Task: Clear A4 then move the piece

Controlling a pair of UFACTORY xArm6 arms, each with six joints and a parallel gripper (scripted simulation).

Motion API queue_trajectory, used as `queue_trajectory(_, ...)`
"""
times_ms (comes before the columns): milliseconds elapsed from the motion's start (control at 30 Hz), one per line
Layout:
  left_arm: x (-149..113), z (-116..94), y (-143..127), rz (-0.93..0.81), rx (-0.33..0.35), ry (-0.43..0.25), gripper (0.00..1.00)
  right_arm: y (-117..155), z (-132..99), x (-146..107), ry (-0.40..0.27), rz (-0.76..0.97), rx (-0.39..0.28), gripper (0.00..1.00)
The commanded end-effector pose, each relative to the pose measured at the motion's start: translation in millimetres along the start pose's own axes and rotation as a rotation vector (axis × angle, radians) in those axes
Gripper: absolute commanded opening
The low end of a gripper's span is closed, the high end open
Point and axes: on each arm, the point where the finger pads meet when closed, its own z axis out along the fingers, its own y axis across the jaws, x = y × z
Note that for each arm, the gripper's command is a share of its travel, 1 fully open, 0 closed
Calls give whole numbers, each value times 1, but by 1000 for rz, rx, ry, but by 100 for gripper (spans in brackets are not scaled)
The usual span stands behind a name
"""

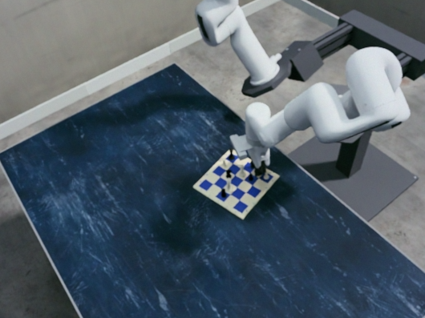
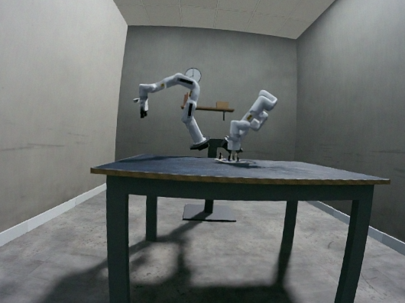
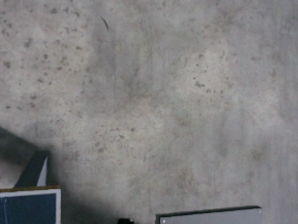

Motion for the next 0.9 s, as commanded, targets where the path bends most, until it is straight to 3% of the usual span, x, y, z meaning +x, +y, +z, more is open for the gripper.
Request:
queue_trajectory(0, 1, -1, 0, -1, -1, 3, 35, 0, -1, 1, 4, 0, 0, 100)
queue_trajectory(800, 1, -1, 0, -1, -1, 3, 35, 0, -1, 1, 4, 0, 0, 100)
queue_trajectory(833, 1, -1, 0, -1, -1, 3, 0, 0, -1, 1, 4, 0, 0, 100)
queue_trajectory(867, 1, -1, 0, -1, -1, 3, 0, 0, -1, 1, 4, 0, 0, 100)
